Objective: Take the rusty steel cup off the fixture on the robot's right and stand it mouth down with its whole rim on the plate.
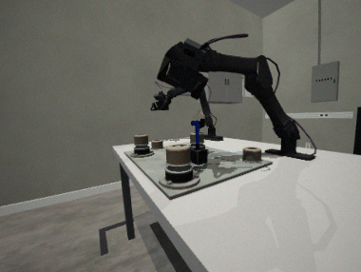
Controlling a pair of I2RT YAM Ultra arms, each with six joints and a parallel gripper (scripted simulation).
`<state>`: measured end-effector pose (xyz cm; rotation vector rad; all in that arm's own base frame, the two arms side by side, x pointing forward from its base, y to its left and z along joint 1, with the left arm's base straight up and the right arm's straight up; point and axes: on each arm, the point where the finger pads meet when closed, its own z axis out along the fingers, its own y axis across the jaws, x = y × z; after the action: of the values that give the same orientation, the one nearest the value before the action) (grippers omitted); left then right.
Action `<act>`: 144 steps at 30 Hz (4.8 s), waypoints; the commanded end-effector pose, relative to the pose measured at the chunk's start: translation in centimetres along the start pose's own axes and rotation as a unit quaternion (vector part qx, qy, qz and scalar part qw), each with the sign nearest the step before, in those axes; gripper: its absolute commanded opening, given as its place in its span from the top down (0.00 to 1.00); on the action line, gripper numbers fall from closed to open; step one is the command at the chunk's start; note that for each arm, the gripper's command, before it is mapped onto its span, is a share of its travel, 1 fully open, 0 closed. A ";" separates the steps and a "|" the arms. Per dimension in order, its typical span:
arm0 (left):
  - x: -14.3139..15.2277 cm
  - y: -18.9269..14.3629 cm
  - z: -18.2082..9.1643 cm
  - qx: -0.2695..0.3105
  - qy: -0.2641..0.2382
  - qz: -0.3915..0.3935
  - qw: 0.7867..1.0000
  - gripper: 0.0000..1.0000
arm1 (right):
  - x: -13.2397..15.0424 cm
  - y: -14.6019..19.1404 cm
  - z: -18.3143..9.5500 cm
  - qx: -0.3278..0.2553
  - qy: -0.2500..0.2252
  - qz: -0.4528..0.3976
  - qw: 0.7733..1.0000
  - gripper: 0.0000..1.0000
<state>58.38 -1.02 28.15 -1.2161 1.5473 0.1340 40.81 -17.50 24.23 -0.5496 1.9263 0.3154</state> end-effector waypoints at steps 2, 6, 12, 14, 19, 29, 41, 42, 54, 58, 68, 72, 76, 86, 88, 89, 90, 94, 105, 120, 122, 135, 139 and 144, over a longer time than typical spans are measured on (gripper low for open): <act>-1.0 -0.4 -0.5 0.007 -0.005 -0.011 1.000 0.00 | -0.6 0.0 -0.3 0.003 -0.003 -0.009 1.000 0.00; -1.0 -0.4 -0.5 0.007 -0.005 -0.011 1.000 0.00 | -0.6 0.0 -0.3 0.003 -0.003 -0.009 1.000 0.00; -1.0 -0.4 -0.5 0.007 -0.005 -0.011 1.000 0.00 | -0.6 0.0 -0.3 0.003 -0.003 -0.009 1.000 0.00; -1.0 -0.4 -0.5 0.007 -0.005 -0.011 1.000 0.00 | -0.6 0.0 -0.3 0.003 -0.003 -0.009 1.000 0.00; -2.3 -0.1 -0.6 0.010 -0.006 -0.013 1.000 0.00 | -1.2 0.9 0.0 0.003 -0.003 -0.016 1.000 0.00; -3.8 -0.6 -1.4 0.049 0.017 0.020 0.998 0.00 | -2.1 1.4 1.3 0.030 0.023 -0.016 0.999 0.00; -6.9 -0.4 -3.4 0.108 0.033 0.059 0.992 0.00 | -4.3 3.2 2.7 0.072 0.038 -0.024 0.996 0.00; -6.1 0.0 -3.2 0.106 0.041 0.070 0.991 0.00 | -4.2 3.4 2.8 0.076 0.041 -0.023 0.996 0.00; -10.1 0.5 -6.2 0.186 0.034 0.115 0.975 0.00 | -7.5 5.4 3.4 0.134 0.027 -0.025 0.990 0.00; -9.5 1.5 -6.3 0.189 0.043 0.133 0.972 0.00 | -7.6 6.2 3.8 0.138 0.027 -0.022 0.990 0.00; -12.8 2.3 -9.9 0.267 0.013 0.178 0.947 0.00 | -11.6 8.4 3.1 0.193 -0.024 -0.016 0.981 0.00; -13.4 3.4 -11.8 0.310 -0.005 0.219 0.925 0.00 | -13.3 9.7 2.5 0.226 -0.059 0.003 0.972 0.00; -13.3 4.5 -11.8 0.304 -0.003 0.220 0.927 0.00 | -13.4 10.9 2.8 0.215 -0.061 -0.001 0.975 0.00; -15.0 6.2 -16.1 0.385 -0.066 0.286 0.875 0.00 | -17.3 13.3 0.2 0.262 -0.158 0.045 0.951 0.00; -14.8 7.1 -16.9 0.398 -0.079 0.305 0.862 0.00 | -17.7 14.0 -0.3 0.269 -0.177 0.061 0.945 0.00; -14.8 7.4 -17.2 0.404 -0.086 0.312 0.856 0.00 | -17.9 14.3 -0.6 0.271 -0.186 0.067 0.942 0.00; -14.7 7.8 -17.5 0.408 -0.091 0.317 0.851 0.00 | -18.1 14.7 -0.8 0.271 -0.194 0.072 0.940 0.00; -14.7 9.0 -18.4 0.417 -0.106 0.331 0.840 0.00 | -18.8 16.0 -1.5 0.267 -0.218 0.082 0.935 0.00; -13.7 9.1 -18.0 0.410 -0.078 0.323 0.849 0.00 | -19.1 16.2 -1.5 0.259 -0.207 0.064 0.941 0.00; -14.2 8.5 -18.2 0.407 -0.077 0.315 0.854 0.00 | -20.1 16.3 -2.7 0.257 -0.221 0.061 0.939 0.00; -14.0 8.3 -18.2 0.408 -0.075 0.315 0.854 0.00 | -19.8 16.0 -2.3 0.259 -0.215 0.066 0.940 0.00; -14.8 8.3 -19.2 0.417 -0.084 0.309 0.850 0.00 | -18.7 15.8 1.6 0.241 -0.181 0.072 0.951 0.00; -14.9 8.2 -19.2 0.418 -0.086 0.308 0.850 0.00 | -19.6 15.5 3.0 0.237 -0.187 0.069 0.951 0.00; -14.9 8.2 -19.2 0.418 -0.086 0.308 0.850 0.00 | -19.6 15.4 6.4 0.220 -0.173 0.070 0.958 0.00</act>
<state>38.10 0.16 40.82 -0.0035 1.5702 0.0003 43.31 2.00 37.51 -0.0377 1.6635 0.0329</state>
